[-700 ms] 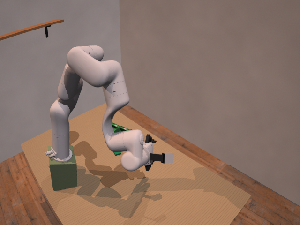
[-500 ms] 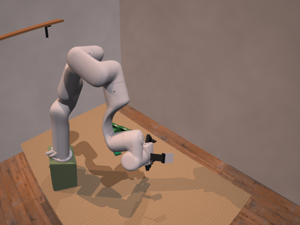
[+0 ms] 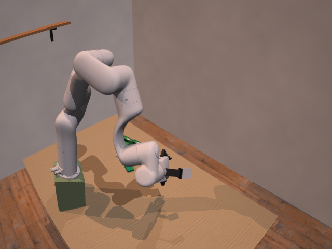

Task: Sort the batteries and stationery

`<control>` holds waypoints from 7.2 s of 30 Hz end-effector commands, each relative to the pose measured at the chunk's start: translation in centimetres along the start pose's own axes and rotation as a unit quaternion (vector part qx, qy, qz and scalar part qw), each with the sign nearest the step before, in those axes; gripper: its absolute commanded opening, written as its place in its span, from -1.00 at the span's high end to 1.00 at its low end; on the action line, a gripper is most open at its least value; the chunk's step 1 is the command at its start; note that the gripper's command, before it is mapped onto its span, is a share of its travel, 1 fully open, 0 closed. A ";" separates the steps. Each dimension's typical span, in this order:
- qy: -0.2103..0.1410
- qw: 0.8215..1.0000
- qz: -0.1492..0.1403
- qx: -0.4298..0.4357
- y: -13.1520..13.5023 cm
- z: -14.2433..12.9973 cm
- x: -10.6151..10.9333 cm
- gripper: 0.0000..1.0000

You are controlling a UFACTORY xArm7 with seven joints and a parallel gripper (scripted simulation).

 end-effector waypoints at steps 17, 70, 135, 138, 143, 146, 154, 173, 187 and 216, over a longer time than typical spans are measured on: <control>-0.185 0.978 -0.095 -0.031 -2.2 -7.7 -5.1 0.85; -0.239 0.789 -0.406 0.394 -14.6 -24.3 -14.5 0.85; -0.292 0.729 -0.369 0.498 -5.5 -21.8 -34.2 0.85; -0.292 0.729 -0.369 0.498 -5.4 -21.8 -34.2 0.85; -0.292 0.729 -0.369 0.498 -5.4 -21.8 -34.2 0.85; -0.292 0.729 -0.369 0.498 -5.4 -21.8 -34.2 0.85; -0.292 0.729 -0.369 0.498 -5.4 -21.8 -34.2 0.85; -0.292 0.729 -0.369 0.498 -5.4 -21.8 -34.2 0.85; -0.292 0.729 -0.369 0.498 -5.9 -21.7 -33.9 0.85; -0.292 0.729 -0.369 0.498 -10.4 -21.4 -30.9 0.85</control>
Point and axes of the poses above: the point where the finger pads meet when closed, its own x axis back along the fingers, its own y axis across the jaws, z = x × y, the point moved 5 cm from there along x, back along the fingers, and after that the axes turned 5 degrees about -x, right-handed, at the moved point
